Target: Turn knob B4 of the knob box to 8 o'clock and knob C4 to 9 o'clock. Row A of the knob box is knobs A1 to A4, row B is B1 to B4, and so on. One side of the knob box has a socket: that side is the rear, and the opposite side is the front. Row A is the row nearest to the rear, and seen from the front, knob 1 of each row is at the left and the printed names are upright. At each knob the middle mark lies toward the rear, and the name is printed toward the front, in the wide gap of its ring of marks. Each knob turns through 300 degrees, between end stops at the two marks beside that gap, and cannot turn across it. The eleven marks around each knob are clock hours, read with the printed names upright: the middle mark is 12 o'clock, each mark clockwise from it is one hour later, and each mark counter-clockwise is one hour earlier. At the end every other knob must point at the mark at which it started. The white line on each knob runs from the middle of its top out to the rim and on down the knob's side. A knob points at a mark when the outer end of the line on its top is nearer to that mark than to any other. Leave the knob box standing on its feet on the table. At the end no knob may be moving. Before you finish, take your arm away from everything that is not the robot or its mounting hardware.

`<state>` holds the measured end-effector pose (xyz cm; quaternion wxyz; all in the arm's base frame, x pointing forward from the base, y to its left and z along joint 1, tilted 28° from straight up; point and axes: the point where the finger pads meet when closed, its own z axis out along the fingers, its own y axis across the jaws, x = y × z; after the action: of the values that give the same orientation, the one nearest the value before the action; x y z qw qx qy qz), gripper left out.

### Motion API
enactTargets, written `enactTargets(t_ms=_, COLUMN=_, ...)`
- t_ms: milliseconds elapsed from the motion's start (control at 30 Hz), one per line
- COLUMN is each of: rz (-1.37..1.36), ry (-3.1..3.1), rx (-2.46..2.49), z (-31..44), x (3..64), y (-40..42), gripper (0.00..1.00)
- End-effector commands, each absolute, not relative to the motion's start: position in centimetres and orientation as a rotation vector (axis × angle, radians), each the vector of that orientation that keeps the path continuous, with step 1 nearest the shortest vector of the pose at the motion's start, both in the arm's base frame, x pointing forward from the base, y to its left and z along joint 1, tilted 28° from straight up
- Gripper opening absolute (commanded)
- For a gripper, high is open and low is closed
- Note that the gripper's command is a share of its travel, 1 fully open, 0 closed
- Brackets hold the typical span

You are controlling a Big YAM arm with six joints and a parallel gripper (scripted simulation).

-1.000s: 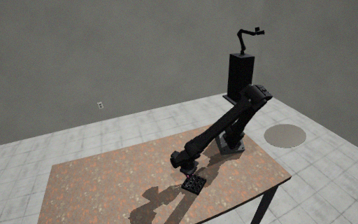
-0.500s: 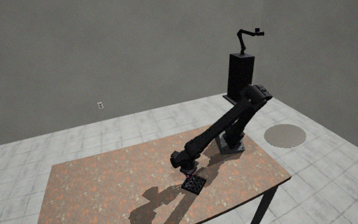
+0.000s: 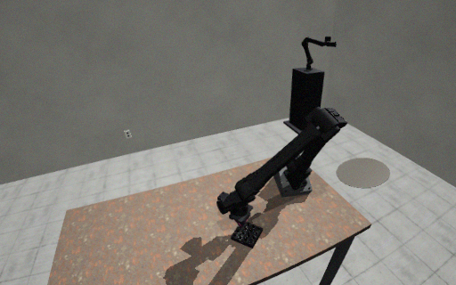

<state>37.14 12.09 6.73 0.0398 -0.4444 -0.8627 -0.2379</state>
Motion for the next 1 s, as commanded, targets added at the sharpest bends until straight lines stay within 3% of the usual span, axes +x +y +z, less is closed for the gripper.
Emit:
enactTargets(t_ms=0, rz=-0.715, ry=-2.636, rx=-1.365, z=6.09, x=36.95, y=12.24, gripper=0.08)
enactTargets(t_ms=967, rz=-0.718, ry=-2.662, rx=-1.329, z=6.09, x=36.95, y=12.24, gripper=0.08)
